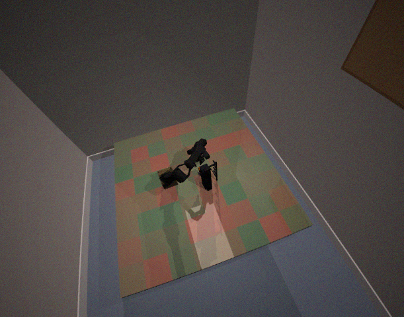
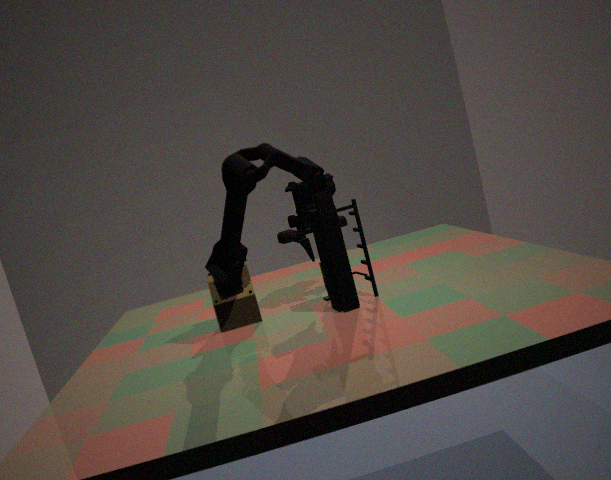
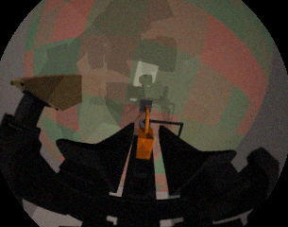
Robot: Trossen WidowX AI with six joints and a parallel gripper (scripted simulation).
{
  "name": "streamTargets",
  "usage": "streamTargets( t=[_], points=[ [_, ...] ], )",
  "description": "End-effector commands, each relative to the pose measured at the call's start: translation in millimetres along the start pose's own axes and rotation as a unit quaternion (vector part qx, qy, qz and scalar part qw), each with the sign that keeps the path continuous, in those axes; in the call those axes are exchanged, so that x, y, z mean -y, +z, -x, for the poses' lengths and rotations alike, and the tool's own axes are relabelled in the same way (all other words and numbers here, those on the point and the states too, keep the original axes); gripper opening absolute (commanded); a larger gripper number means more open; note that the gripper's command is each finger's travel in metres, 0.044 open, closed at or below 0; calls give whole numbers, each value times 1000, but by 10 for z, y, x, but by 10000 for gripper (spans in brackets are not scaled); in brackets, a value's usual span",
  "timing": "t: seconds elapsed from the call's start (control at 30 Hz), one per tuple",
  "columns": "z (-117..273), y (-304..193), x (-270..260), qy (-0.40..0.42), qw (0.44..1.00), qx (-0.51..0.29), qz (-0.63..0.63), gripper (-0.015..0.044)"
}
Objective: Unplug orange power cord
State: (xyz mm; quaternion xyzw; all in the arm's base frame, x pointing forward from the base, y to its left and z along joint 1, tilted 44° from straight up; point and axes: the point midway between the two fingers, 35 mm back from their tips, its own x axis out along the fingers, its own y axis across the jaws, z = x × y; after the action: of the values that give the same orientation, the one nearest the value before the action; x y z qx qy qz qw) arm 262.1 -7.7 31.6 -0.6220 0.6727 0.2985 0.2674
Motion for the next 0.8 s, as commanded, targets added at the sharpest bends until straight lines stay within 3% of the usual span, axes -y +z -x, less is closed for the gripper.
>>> streamTargets(
  t=[0.0,0.77],
  points=[
    [12,-75,10,-1,1000,0,0,160],
    [8,-379,-5,-1,1000,-1,0,160]
  ],
)
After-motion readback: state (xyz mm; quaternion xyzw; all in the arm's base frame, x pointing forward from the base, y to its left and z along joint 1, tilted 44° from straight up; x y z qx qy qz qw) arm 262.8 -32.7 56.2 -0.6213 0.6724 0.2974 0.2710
